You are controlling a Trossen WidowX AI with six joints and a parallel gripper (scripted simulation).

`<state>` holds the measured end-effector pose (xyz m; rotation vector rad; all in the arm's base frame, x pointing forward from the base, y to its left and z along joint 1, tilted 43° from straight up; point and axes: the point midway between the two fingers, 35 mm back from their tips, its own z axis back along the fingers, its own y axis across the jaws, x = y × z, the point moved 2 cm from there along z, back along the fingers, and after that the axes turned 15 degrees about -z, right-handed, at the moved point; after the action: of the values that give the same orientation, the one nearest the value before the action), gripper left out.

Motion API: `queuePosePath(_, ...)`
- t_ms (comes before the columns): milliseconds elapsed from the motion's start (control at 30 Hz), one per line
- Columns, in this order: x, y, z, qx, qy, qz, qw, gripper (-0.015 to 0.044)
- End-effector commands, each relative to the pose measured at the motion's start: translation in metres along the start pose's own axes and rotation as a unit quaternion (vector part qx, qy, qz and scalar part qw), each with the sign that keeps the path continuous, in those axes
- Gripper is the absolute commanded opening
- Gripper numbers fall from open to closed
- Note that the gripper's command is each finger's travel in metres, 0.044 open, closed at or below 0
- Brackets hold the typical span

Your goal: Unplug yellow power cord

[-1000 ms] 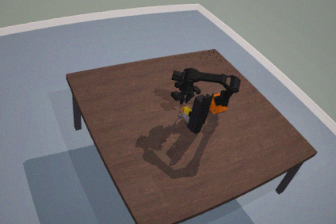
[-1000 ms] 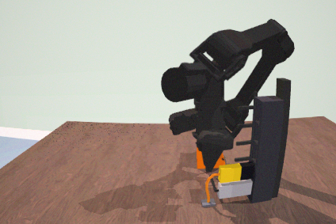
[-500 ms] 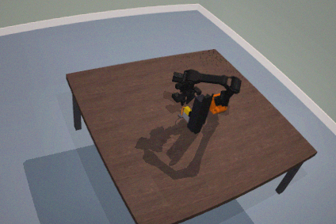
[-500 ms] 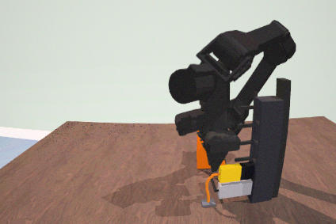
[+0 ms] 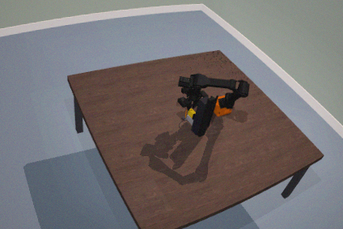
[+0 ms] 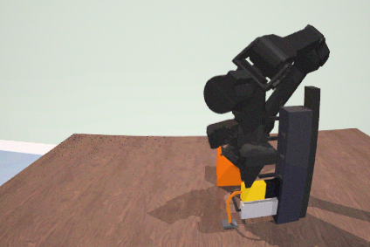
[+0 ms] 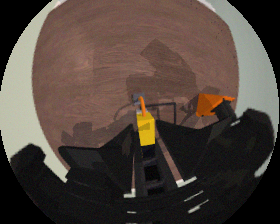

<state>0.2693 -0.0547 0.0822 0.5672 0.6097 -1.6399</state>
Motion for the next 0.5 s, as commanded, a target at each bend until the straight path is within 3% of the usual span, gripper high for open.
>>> queuePosePath(0,-0.005,-0.004,-0.002,-0.003,0.004,-0.005,1.000,0.0160)
queuePosePath(467,-0.005,-0.004,-0.013,-0.003,0.004,-0.005,1.000,0.0160)
